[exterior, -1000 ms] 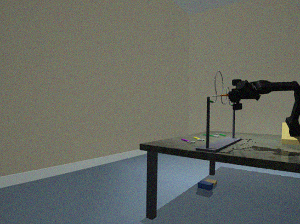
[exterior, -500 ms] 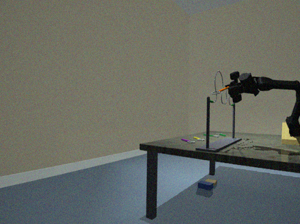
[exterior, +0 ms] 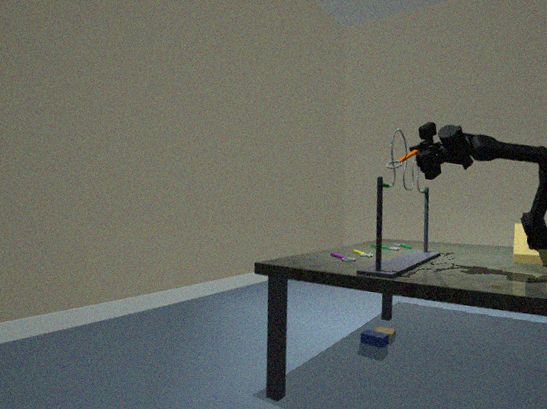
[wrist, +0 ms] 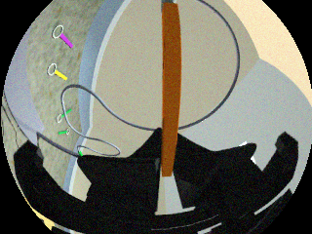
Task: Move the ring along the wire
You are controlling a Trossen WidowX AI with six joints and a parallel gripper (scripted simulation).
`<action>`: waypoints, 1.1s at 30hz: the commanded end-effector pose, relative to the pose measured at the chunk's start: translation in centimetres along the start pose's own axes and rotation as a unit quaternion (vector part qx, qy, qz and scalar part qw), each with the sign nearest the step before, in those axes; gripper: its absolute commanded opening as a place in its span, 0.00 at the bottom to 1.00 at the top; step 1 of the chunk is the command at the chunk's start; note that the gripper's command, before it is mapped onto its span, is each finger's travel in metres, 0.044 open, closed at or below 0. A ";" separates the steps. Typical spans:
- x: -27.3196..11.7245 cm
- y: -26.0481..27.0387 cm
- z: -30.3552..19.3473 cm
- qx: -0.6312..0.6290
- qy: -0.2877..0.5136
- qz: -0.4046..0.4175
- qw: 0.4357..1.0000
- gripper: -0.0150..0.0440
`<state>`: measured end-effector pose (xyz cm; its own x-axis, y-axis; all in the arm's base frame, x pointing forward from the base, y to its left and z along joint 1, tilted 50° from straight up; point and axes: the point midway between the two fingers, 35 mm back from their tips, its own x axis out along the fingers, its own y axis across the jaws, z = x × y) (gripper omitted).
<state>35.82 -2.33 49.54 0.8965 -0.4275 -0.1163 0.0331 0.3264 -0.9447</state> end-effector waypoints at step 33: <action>0.2 0.5 0.4 0.147 -0.001 0.077 0.986 0.00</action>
<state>35.95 -2.06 49.32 0.9008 -0.3637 -0.2375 0.0256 0.5903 -0.8068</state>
